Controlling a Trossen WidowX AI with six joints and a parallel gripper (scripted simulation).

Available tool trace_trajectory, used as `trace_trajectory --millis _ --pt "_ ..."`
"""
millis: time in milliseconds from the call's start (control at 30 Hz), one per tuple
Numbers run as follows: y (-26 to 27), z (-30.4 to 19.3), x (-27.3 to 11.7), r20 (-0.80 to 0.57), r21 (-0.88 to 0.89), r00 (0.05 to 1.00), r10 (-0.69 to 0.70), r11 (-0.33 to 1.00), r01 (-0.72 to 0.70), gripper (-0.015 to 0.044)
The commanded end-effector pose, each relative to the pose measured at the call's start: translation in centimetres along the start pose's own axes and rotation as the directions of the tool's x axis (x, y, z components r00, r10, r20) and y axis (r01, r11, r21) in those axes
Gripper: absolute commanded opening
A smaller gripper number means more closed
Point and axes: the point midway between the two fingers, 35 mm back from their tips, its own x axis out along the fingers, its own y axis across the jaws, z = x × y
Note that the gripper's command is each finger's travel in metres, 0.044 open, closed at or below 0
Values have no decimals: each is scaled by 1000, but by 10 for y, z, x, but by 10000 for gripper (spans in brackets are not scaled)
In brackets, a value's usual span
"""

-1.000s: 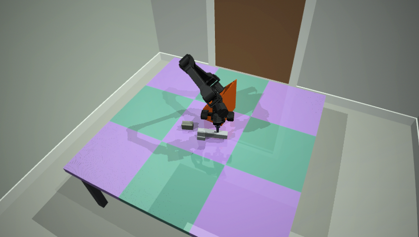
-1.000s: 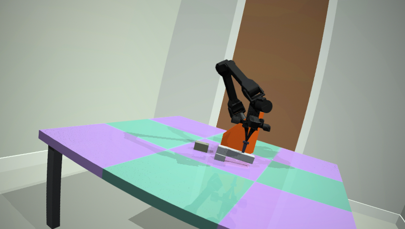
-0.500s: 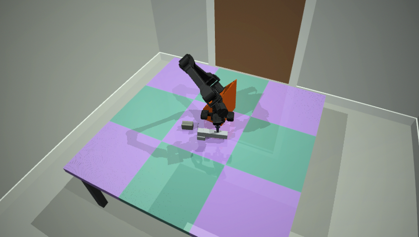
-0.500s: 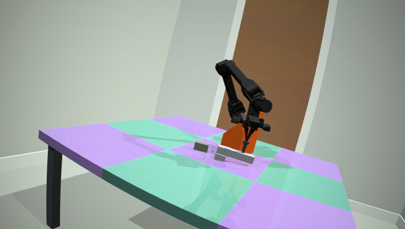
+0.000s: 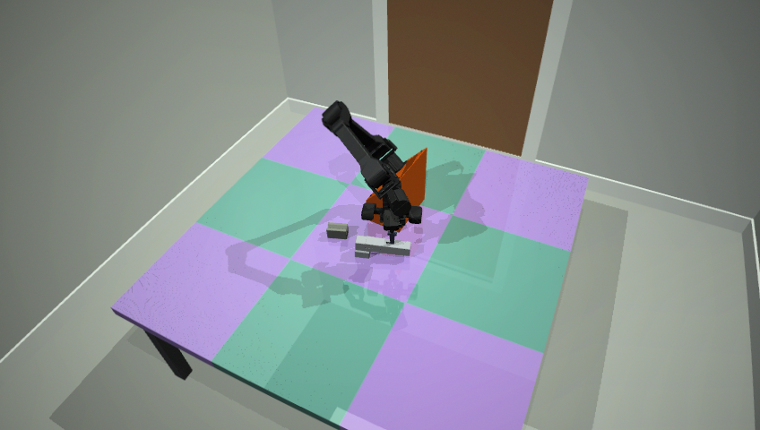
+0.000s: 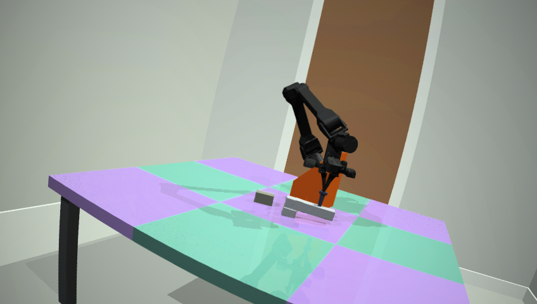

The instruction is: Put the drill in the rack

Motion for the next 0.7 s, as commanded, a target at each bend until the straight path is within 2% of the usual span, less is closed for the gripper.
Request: trace_trajectory --millis 0,667 --pt "-3 -9 17 -48 -3 999 -4 1000 4 0" --pt "-5 -12 27 -48 -3 999 -5 1000 5 0"
